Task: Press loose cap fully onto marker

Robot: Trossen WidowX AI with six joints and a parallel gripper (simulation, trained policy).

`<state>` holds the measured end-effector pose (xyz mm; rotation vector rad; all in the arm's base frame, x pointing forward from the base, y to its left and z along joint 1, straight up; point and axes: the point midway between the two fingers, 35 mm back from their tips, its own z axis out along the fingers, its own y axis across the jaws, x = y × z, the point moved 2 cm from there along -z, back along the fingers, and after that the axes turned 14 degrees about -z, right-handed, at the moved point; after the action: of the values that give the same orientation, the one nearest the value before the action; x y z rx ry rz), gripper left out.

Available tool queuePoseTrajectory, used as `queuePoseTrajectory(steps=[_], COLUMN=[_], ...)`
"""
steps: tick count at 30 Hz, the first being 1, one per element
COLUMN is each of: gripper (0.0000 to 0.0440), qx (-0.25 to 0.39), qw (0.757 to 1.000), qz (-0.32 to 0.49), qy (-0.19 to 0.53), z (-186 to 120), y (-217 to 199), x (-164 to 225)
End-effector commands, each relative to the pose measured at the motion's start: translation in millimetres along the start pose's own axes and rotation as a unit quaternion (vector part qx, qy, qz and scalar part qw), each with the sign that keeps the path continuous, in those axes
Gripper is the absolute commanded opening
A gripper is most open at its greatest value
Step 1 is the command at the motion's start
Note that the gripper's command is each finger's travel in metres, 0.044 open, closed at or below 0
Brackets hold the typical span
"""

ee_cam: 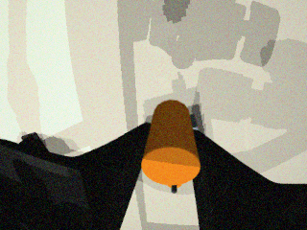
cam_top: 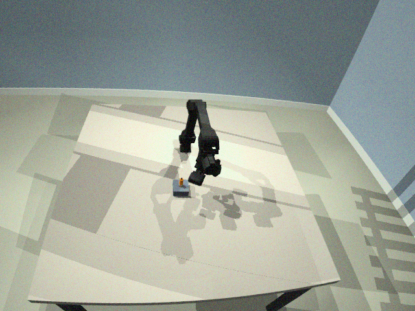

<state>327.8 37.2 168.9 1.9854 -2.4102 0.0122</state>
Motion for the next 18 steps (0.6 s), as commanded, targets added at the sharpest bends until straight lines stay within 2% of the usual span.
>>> queuePoseTrajectory(steps=[1,18], gripper=[0.0041,0.0014], qx=[0.008,-0.005], qw=[1.000,0.998], qz=[0.007,0.059], qy=[-0.006,-0.002], z=[-13,-27], y=[-2,-1], x=[12,76])
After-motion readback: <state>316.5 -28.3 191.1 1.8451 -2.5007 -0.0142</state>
